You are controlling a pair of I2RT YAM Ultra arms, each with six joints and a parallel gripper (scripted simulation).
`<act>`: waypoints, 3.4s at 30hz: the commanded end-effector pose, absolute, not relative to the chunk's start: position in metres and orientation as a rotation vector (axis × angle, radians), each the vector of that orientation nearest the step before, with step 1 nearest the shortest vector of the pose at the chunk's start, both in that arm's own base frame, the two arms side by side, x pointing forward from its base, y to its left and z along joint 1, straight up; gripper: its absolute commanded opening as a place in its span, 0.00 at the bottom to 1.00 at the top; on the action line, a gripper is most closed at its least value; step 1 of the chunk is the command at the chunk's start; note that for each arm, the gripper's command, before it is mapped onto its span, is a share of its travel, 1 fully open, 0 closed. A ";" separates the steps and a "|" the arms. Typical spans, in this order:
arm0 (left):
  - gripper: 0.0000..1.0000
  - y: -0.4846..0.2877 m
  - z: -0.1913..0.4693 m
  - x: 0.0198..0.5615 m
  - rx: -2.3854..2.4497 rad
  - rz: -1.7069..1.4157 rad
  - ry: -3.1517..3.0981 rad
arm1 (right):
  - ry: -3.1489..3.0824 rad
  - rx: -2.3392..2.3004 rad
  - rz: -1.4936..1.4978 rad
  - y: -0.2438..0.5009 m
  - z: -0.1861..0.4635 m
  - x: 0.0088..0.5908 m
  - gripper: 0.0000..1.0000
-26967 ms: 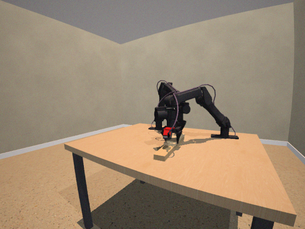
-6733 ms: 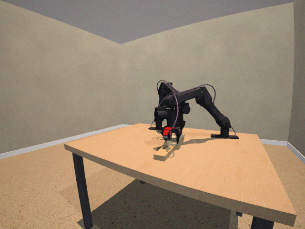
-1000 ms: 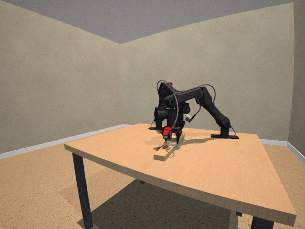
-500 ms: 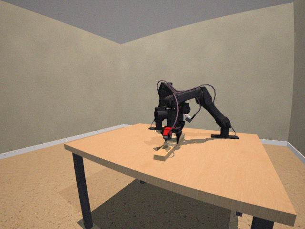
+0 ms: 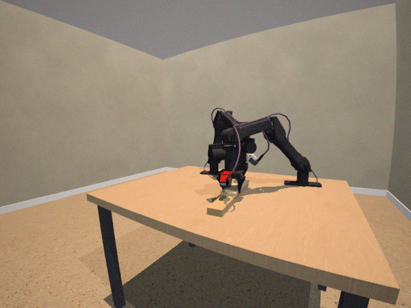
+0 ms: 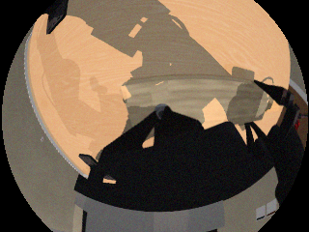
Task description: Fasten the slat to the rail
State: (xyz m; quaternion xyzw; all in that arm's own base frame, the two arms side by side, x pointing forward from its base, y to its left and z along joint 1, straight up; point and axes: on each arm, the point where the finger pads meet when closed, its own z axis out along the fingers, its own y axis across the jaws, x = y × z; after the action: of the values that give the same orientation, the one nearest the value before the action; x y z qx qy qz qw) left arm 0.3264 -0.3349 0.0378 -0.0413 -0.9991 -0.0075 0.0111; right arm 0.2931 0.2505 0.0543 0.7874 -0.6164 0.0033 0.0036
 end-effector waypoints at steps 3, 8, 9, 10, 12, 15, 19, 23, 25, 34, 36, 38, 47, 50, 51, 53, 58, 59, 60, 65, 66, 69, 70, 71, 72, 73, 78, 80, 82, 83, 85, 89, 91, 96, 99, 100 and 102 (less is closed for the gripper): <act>0.72 -0.336 0.043 0.328 -0.129 -0.008 -3.128 | -2.212 2.241 0.012 0.252 0.058 0.295 0.11; 0.72 -0.336 0.043 0.328 -0.129 -0.008 -3.128 | -2.423 2.012 0.010 0.252 0.058 0.295 0.11; 0.72 -0.336 0.043 0.328 -0.129 -0.008 -3.128 | -2.463 1.963 0.009 0.252 0.058 0.295 0.11; 0.72 -0.336 0.043 0.328 -0.129 -0.008 -3.128 | -2.502 1.914 0.009 0.252 0.058 0.295 0.11; 0.72 -0.336 0.043 0.328 -0.129 -0.008 -3.128 | -2.576 1.814 0.008 0.252 0.058 0.295 0.11; 0.72 -0.336 0.043 0.328 -0.129 -0.008 -3.128 | -2.679 1.658 0.007 0.252 0.058 0.295 0.11; 0.72 -0.336 0.043 0.328 -0.129 -0.008 -3.128 | -2.743 1.550 0.006 0.252 0.058 0.295 0.11; 0.72 -0.336 0.043 0.328 -0.129 -0.008 -3.128 | -2.858 1.329 0.004 0.252 0.058 0.295 0.11; 0.72 -0.336 0.043 0.328 -0.129 -0.008 -3.128 | -2.908 1.214 0.003 0.252 0.058 0.295 0.11; 0.72 -0.336 0.043 0.328 -0.129 -0.008 -3.128 | -3.031 0.864 0.000 0.252 0.058 0.295 0.11; 0.72 -0.336 0.043 0.328 -0.129 -0.008 -3.128 | -3.018 0.893 0.001 0.251 0.057 0.293 0.11; 0.72 -0.336 0.043 0.328 -0.129 -0.008 -3.128 | -2.991 0.979 -0.004 0.252 0.058 0.293 0.11; 0.72 -0.336 0.043 0.328 -0.129 -0.008 -3.128 | -2.966 1.042 -0.007 0.253 0.058 0.293 0.22; 0.72 -0.336 0.043 0.328 -0.129 -0.008 -3.128 | -2.966 1.042 -0.007 0.253 0.058 0.293 0.34; 0.72 -0.336 0.043 0.328 -0.129 -0.008 -3.128 | -2.966 1.042 -0.007 0.253 0.058 0.293 0.34; 0.72 -0.336 0.043 0.328 -0.129 -0.008 -3.128 | -2.966 1.042 -0.007 0.253 0.058 0.293 0.34; 0.72 -0.336 0.043 0.328 -0.129 -0.008 -3.128 | -2.966 1.042 -0.007 0.253 0.058 0.293 0.34; 0.72 -0.336 0.043 0.328 -0.129 -0.008 -3.128 | -2.966 1.042 -0.007 0.253 0.058 0.293 0.34; 0.72 -0.336 0.043 0.328 -0.129 -0.008 -3.128 | -2.966 1.042 -0.007 0.253 0.059 0.293 0.34; 0.72 -0.336 0.043 0.328 -0.129 -0.008 -3.128 | -2.970 1.044 -0.007 0.253 0.078 0.293 0.34; 0.72 -0.336 0.043 0.328 -0.129 -0.008 -3.128 | -2.971 1.044 -0.007 0.253 0.083 0.293 0.34; 0.72 -0.336 0.043 0.328 -0.129 -0.008 -3.128 | -2.971 1.045 -0.007 0.253 0.088 0.293 0.34; 0.72 -0.336 0.043 0.328 -0.129 -0.008 -3.128 | -2.972 1.045 -0.007 0.253 0.092 0.293 0.34; 0.72 -0.336 0.043 0.328 -0.129 -0.008 -3.128 | -2.973 1.045 -0.007 0.253 0.097 0.293 0.34; 0.72 -0.336 0.043 0.328 -0.129 -0.008 -3.128 | -2.974 1.046 -0.007 0.253 0.102 0.293 0.34; 0.72 -0.336 0.043 0.328 -0.129 -0.008 -3.128 | -2.974 1.046 -0.007 0.253 0.105 0.293 0.34; 0.72 -0.336 0.043 0.328 -0.129 -0.008 -3.128 | -2.963 1.042 -0.001 0.250 0.080 0.290 0.34; 0.72 -0.336 0.043 0.328 -0.129 -0.008 -3.128 | -2.965 1.042 -0.004 0.252 0.065 0.292 0.34; 0.72 -0.336 0.043 0.328 -0.129 -0.008 -3.128 | -2.965 1.043 -0.006 0.253 0.058 0.293 0.34; 0.72 -0.336 0.043 0.328 -0.129 -0.008 -3.128 | -2.965 1.043 -0.006 0.253 0.058 0.293 0.34; 0.72 -0.336 0.043 0.328 -0.129 -0.008 -3.128 | -2.965 1.043 -0.006 0.253 0.058 0.293 0.34; 0.72 -0.336 0.043 0.328 -0.129 -0.008 -3.128 | -2.965 1.043 -0.006 0.253 0.058 0.293 0.34; 0.72 -0.336 0.043 0.328 -0.129 -0.008 -3.128 | -2.965 1.043 -0.006 0.253 0.058 0.293 0.34; 0.72 -0.336 0.043 0.328 -0.129 -0.008 -3.128 | -2.965 1.042 -0.006 0.253 0.058 0.292 0.11; 0.72 -0.336 0.043 0.328 -0.129 -0.008 -3.128 | -2.964 1.042 -0.006 0.252 0.058 0.292 0.11; 0.72 -0.336 0.043 0.328 -0.129 -0.008 -3.128 | -2.964 1.042 -0.006 0.252 0.058 0.292 0.11; 0.72 -0.336 0.043 0.328 -0.129 -0.008 -3.128 | -2.964 1.042 -0.006 0.252 0.058 0.292 0.11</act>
State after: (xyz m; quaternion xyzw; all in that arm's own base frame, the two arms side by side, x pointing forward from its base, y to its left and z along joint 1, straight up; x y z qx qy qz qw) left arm 0.3265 -0.3349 0.0378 -0.0413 -0.9991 -0.0075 0.0111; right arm 0.2909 0.2512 0.0542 0.3317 -0.9434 0.0005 0.0057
